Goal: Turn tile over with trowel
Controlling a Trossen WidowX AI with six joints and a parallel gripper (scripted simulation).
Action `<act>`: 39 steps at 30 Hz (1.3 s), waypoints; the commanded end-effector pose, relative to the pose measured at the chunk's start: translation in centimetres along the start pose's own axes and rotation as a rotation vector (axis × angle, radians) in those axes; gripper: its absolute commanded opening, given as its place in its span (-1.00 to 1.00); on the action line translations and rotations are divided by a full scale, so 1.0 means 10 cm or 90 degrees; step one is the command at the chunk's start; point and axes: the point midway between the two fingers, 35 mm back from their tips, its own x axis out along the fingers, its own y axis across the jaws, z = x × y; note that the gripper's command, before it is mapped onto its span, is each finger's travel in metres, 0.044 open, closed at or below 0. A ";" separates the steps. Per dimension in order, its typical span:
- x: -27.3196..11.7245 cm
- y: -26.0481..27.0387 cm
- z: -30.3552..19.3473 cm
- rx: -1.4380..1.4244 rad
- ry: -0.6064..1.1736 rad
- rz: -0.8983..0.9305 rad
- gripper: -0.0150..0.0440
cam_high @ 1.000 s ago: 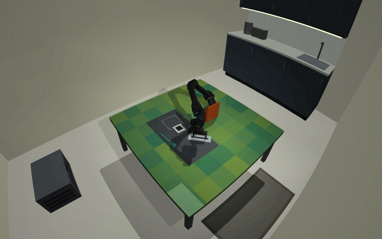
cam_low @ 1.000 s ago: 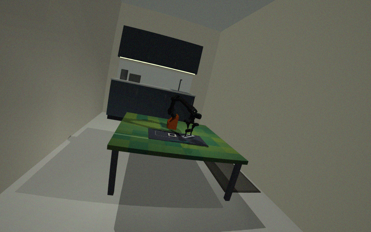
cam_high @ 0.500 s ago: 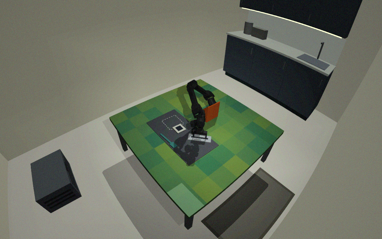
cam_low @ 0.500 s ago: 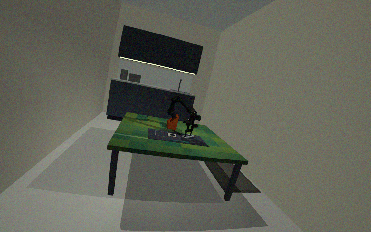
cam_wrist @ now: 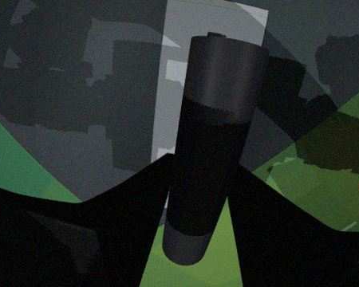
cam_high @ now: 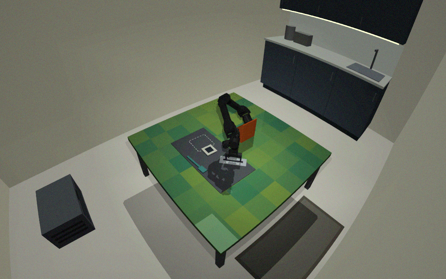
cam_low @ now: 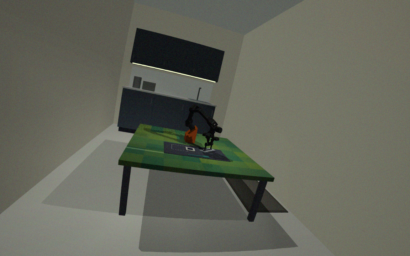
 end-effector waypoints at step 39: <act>0.02 0.00 0.00 0.205 -0.001 0.000 0.42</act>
